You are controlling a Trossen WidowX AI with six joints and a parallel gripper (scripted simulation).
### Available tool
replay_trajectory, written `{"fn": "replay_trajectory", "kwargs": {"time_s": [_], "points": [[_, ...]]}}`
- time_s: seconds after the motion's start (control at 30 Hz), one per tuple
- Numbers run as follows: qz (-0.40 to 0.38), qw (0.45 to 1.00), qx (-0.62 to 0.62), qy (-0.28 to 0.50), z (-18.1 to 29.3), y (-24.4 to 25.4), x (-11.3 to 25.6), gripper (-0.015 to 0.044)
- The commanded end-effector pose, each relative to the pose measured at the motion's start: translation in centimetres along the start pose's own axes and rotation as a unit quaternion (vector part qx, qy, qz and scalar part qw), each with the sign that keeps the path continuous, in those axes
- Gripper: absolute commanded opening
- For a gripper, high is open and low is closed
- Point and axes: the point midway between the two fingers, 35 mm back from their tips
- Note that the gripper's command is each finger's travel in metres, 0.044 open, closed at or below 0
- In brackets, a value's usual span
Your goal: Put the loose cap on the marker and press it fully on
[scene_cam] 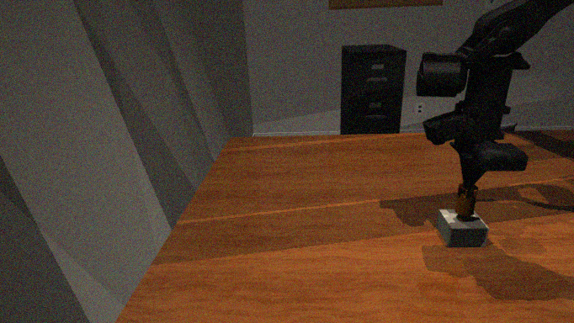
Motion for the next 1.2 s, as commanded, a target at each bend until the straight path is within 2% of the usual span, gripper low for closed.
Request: {"fn": "replay_trajectory", "kwargs": {"time_s": [0.0, 0.17, 0.4, 0.57, 1.1, 1.17], "points": [[0.000, 1.000, 0.000, 0.000, 0.0, 0.0, 0.1, 0.0000], [0.000, 1.000, 0.000, 0.000, 0.0, 0.0, 0.3, 0.0000], [0.000, 1.000, 0.000, 0.001, -0.1, 0.0, 8.7, 0.0000], [0.000, 1.000, 0.000, 0.001, -0.1, 0.0, 9.0, 0.0000], [0.000, 1.000, 0.000, 0.001, -0.1, 0.0, 9.0, 0.0420], [0.000, 1.000, 0.000, 0.001, -0.1, 0.0, 9.0, 0.0440]]}}
Point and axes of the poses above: the point midway between the two fingers, 35 mm back from their tips, its own x axis back along the fingers, its own y axis across the jaws, z = x × y, and after that the axes turned 9 degrees about -x, right-handed
